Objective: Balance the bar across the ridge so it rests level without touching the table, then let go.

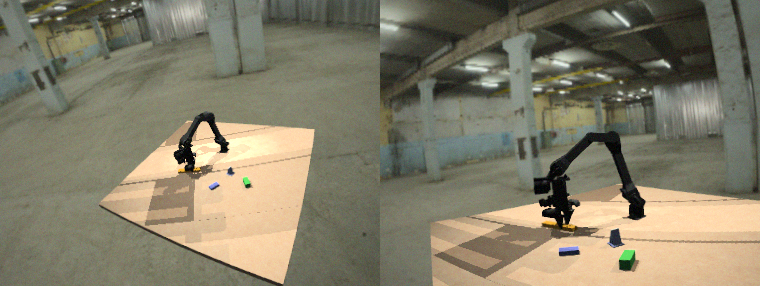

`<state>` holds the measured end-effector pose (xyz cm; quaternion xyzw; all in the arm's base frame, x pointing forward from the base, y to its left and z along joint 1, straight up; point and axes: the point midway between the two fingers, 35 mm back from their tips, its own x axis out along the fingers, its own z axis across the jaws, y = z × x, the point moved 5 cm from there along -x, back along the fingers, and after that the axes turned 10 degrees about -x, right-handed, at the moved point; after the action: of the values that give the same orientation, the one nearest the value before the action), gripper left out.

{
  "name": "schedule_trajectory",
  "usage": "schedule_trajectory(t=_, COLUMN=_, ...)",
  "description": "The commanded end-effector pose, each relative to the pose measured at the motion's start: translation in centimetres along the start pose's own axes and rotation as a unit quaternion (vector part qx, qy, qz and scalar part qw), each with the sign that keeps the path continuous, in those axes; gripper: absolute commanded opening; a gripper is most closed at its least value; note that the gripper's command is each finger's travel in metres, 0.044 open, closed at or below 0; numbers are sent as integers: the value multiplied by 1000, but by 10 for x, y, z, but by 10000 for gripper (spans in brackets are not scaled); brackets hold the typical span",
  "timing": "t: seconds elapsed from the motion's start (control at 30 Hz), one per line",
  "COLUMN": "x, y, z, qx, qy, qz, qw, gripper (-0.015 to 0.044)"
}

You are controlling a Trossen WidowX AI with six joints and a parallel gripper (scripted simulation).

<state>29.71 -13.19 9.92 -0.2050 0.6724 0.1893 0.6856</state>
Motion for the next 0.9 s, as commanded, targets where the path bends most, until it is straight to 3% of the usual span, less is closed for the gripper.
schedule_trajectory(t=0.0, x=0, y=0, z=0, qx=0, qy=0, qz=0, qw=1000, gripper=111)
schedule_trajectory(t=0.13, x=0, y=0, z=0, qx=0, qy=0, qz=0, qw=1000, gripper=85)
schedule_trajectory(t=0.27, x=-6, y=-1, z=1, qx=0, qy=0, qz=0, qw=1000, gripper=0)
schedule_trajectory(t=0.87, x=-52, y=-5, z=3, qx=1, qy=-1, qz=1, qw=1000, gripper=0)
